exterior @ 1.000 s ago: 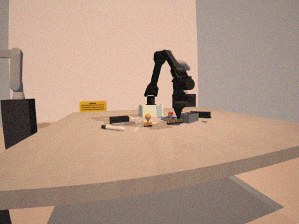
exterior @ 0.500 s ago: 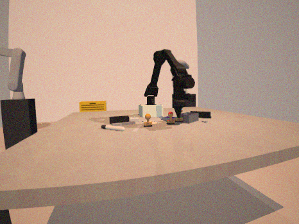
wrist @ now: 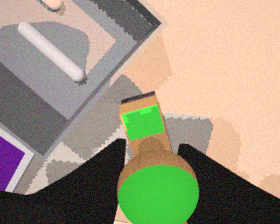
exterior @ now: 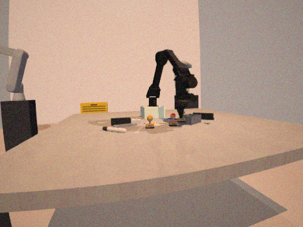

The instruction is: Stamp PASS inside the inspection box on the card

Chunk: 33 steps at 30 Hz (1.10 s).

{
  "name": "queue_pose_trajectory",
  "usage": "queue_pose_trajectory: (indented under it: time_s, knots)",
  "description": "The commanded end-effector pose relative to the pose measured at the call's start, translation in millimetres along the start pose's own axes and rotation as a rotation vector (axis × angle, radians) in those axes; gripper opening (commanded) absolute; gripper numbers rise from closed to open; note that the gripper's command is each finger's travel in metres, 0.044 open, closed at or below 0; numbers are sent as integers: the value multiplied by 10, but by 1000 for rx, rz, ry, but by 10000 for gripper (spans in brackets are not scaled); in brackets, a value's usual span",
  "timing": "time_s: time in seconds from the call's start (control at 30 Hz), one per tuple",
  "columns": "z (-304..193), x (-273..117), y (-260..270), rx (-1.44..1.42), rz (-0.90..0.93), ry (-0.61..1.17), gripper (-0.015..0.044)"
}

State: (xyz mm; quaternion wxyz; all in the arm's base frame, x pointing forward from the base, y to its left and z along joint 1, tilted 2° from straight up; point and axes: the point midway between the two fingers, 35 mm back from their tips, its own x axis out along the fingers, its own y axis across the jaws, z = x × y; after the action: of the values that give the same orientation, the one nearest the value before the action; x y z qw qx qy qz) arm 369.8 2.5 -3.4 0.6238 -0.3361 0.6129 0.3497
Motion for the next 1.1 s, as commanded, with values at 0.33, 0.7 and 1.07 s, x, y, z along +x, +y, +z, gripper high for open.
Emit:
queue_pose_trajectory:
  time_s: [0.33, 0.7, 1.07]
  knots:
    - [9, -106, -15, -1, -10, -5, 0]
    - [9, -160, -16, -1, -10, -5, 0]
    - [9, -214, -15, -1, -11, -5, 0]
